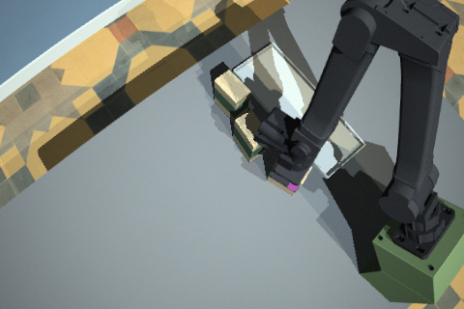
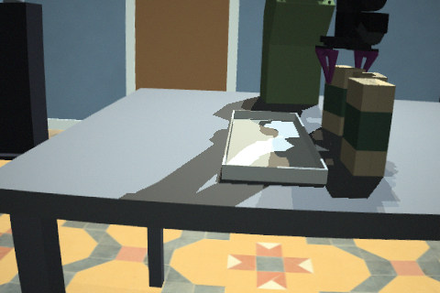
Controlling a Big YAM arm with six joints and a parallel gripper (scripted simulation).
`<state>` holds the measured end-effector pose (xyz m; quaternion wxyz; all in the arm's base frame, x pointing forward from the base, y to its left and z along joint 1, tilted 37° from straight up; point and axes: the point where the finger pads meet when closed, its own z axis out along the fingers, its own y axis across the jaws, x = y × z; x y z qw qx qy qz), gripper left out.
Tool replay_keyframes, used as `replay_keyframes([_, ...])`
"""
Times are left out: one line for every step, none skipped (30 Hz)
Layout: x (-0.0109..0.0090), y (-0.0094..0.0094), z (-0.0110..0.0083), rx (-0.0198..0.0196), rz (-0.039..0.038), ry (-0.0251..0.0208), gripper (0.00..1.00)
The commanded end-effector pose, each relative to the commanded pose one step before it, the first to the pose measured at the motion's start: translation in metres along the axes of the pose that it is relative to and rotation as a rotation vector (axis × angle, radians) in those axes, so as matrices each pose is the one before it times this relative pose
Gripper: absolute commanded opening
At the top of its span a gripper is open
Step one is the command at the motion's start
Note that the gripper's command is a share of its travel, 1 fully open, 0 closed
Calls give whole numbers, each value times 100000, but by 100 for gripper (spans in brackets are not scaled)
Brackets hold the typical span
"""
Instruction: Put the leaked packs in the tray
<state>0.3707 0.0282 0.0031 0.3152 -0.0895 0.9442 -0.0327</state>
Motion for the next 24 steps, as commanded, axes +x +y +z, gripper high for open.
replay_keyframes([-345, -636, -12, 834, 193, -1022, 78])
replay_keyframes([0, 0, 0, 0, 0, 0, 78])
replay_keyframes([0, 0, 0, 0, 0, 0, 78])
replay_keyframes([0, 0, 0, 0, 0, 0, 78])
replay_keyframes([0, 0, 0, 0, 0, 0, 78])
replay_keyframes([0, 0, 0, 0, 0, 0, 78])
replay_keyframes([0, 0, 0, 0, 0, 0, 78])
replay_keyframes([0, 0, 0, 0, 0, 0, 78])
replay_keyframes([0, 0, 0, 0, 0, 0, 78])
replay_keyframes([0, 0, 0, 0, 0, 0, 78])
replay_keyframes([0, 0, 0, 0, 0, 0, 78])
replay_keyframes([0, 0, 0, 0, 0, 0, 78])
replay_keyframes([0, 0, 0, 0, 0, 0, 78])
replay_keyframes([0, 0, 0, 0, 0, 0, 78])
replay_keyframes([0, 0, 0, 0, 0, 0, 78])
replay_keyframes([0, 0, 0, 0, 0, 0, 78])
replay_keyframes([0, 0, 0, 0, 0, 0, 78])
replay_keyframes([0, 0, 0, 0, 0, 0, 24])
replay_keyframes([0, 0, 0, 0, 61, 0, 24])
replay_keyframes([0, 0, 0, 0, 0, 0, 24])
replay_keyframes([-1, 7, 0, -42, 29, -5, 24])
replay_keyframes([2, -21, 0, 120, 37, 14, 24])
replay_keyframes([0, -2, 0, 13, 0, 1, 24])
replay_keyframes([0, 0, 0, 0, 0, 0, 24])
